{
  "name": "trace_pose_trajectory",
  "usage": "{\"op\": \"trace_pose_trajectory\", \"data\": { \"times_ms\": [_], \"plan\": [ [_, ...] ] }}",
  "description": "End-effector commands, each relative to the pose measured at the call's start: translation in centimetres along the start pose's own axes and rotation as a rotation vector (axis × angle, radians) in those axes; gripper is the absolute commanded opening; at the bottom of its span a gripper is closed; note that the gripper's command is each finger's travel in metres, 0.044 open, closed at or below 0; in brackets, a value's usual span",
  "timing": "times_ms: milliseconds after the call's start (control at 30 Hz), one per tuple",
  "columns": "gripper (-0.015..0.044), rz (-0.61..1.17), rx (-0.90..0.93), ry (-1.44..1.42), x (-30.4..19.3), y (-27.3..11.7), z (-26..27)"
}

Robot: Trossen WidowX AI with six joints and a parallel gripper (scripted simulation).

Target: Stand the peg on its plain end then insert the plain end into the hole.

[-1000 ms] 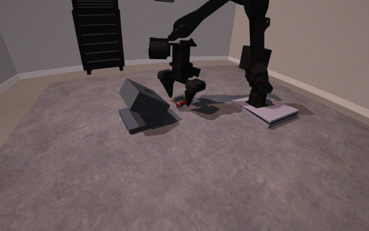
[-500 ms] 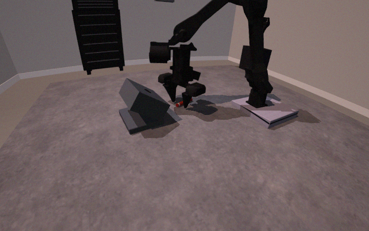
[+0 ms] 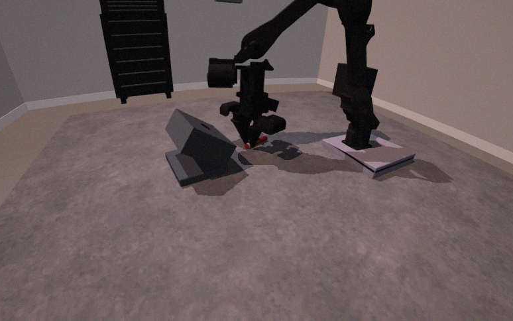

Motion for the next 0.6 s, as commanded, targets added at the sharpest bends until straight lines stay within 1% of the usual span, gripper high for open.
{"op": "trace_pose_trajectory", "data": {
  "times_ms": [0, 200, 400, 567],
  "plan": [
    [0.009, 0.003, -0.001, -0.004, -0.03, 0.02, 0.0],
    [0.005, 0.003, -0.001, -0.004, -0.03, 0.02, 0.0],
    [0.005, 0.008, 0.0, -0.002, 0.06, -0.03, 0.0],
    [0.005, 0.051, 0.003, 0.0, 0.59, -0.32, -0.02]
  ]
}}
Point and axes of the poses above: the point midway between the two fingers, 35 mm back from their tips, its own y axis out along the fingers, its own z axis across the jaws, x = y × z, the point moved 8 cm from there along -y, back along the fingers, and after that the axes turned 3 degrees about -y, right-handed, at the moved point
